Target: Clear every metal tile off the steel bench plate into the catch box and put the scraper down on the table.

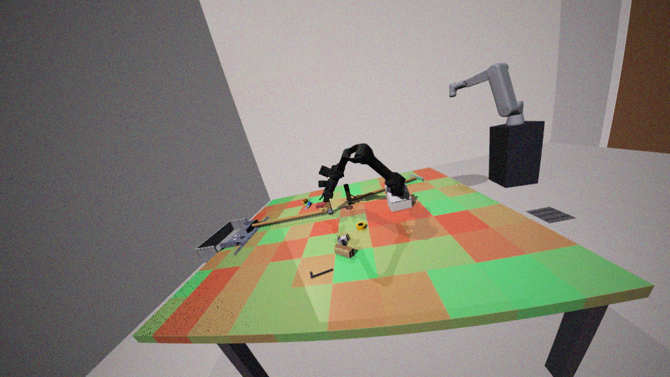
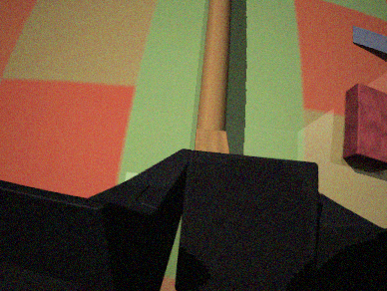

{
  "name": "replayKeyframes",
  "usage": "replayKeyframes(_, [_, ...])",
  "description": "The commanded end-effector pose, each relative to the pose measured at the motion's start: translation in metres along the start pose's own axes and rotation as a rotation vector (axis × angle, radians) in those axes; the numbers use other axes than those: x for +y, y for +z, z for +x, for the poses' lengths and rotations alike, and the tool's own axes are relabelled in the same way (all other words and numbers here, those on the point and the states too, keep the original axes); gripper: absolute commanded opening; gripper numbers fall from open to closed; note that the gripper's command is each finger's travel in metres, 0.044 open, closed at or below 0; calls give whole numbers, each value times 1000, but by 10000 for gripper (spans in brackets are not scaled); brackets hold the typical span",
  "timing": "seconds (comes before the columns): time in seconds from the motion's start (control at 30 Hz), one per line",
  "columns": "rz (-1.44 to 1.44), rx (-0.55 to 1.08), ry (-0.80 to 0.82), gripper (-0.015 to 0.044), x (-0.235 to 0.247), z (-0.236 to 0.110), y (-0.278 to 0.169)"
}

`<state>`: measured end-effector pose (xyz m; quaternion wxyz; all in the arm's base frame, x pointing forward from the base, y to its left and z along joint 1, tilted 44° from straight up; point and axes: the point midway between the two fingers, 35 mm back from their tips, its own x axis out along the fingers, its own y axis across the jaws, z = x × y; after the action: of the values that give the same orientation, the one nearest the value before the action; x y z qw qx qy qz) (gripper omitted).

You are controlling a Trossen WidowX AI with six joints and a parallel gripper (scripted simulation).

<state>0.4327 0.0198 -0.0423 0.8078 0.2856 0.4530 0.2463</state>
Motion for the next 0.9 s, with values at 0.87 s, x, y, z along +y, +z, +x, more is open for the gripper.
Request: replayKeyframes(0.87, [1, -14, -5, 0, 0, -31, -38])
